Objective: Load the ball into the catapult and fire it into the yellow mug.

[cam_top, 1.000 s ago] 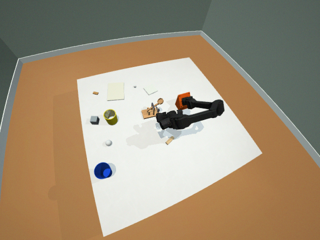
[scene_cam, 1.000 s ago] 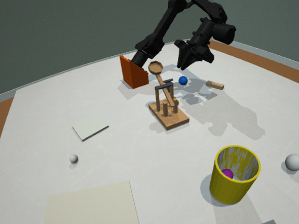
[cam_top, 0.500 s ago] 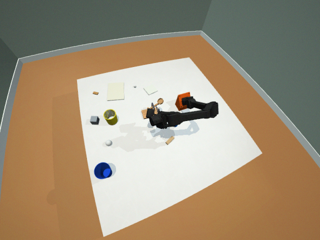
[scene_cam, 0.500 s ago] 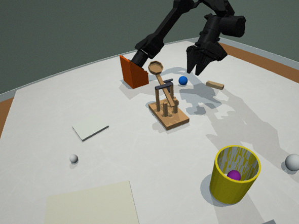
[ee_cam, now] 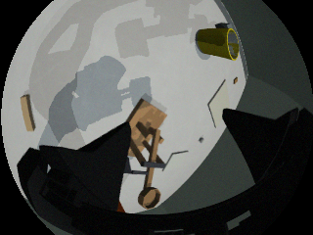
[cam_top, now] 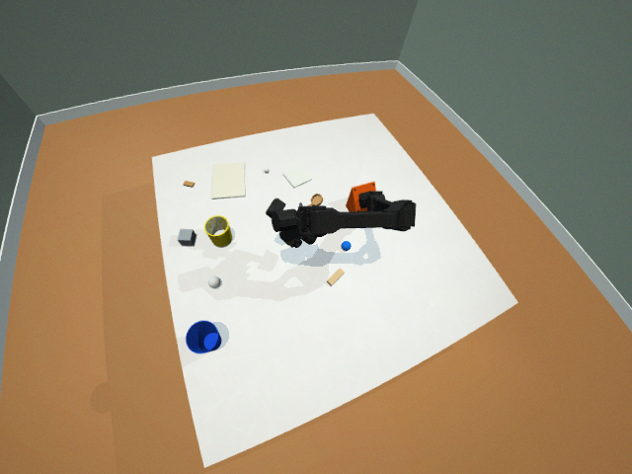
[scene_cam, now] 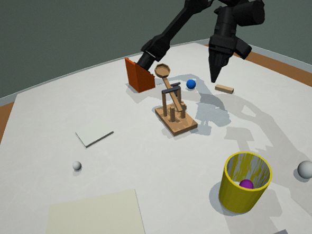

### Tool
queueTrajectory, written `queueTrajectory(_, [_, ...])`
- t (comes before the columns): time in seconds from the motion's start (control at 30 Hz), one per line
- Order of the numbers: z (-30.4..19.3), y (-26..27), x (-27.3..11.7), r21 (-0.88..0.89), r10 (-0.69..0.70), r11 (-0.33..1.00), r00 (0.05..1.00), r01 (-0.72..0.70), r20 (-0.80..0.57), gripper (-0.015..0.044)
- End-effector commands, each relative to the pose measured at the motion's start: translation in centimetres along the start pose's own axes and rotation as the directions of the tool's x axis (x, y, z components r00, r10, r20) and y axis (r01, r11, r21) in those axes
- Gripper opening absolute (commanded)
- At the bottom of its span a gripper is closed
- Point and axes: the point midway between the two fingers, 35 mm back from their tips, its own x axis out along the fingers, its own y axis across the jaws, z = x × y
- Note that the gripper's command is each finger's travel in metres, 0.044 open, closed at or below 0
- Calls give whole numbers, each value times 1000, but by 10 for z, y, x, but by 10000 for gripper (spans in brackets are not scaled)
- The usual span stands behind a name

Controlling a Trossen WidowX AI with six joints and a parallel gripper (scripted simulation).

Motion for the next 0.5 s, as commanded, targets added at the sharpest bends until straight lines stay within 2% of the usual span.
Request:
queueTrajectory(0.0, [6, -31, 1, 106, -19, 994, 998, 12, 63, 440])
queueTrajectory(0.47, [20, -121, 2, 439, -64, 895, 952, -78, 300, 440])
